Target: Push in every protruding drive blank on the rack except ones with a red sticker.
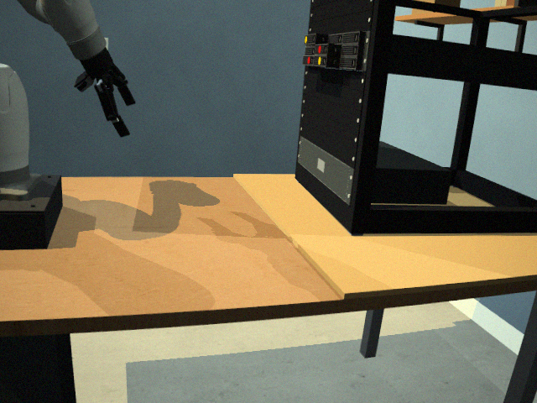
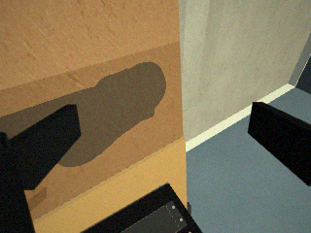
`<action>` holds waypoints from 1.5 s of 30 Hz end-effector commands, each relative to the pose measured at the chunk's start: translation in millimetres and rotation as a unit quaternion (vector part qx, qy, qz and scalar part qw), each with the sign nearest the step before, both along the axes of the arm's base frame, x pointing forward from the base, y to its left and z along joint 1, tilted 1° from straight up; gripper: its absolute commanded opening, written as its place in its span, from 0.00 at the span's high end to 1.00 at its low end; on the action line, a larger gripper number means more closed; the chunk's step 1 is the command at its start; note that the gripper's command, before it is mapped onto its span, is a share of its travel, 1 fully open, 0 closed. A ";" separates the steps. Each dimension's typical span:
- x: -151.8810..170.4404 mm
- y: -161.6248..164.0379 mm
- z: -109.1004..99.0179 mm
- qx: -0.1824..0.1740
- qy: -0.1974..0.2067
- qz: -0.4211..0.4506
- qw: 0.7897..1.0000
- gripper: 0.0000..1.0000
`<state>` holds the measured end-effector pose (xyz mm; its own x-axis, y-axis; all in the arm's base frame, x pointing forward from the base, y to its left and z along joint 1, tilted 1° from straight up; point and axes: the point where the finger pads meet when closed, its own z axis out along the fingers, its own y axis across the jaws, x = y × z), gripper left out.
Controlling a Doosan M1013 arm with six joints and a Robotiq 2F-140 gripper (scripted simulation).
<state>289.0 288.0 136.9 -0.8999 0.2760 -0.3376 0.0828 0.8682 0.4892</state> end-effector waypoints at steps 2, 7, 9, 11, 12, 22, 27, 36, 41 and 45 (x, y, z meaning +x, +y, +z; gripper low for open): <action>45.7 15.3 18.6 0.058 -0.029 -0.064 0.996 0.00; 87.3 18.2 40.9 0.112 -0.059 -0.124 0.984 0.00; 103.7 17.0 50.4 0.133 -0.072 -0.148 0.977 0.00; 103.7 17.0 50.4 0.133 -0.072 -0.148 0.977 0.00; 112.5 15.9 55.7 0.144 -0.079 -0.161 0.973 0.00; 189.9 -14.0 108.5 0.246 -0.150 -0.279 0.916 0.00; 214.1 -32.9 128.6 0.280 -0.179 -0.320 0.888 0.00; 248.2 -74.3 163.6 0.334 -0.231 -0.384 0.829 0.00; 260.9 -98.4 181.0 0.358 -0.259 -0.413 0.797 0.00; 264.5 -107.1 186.9 0.366 -0.269 -0.422 0.785 0.00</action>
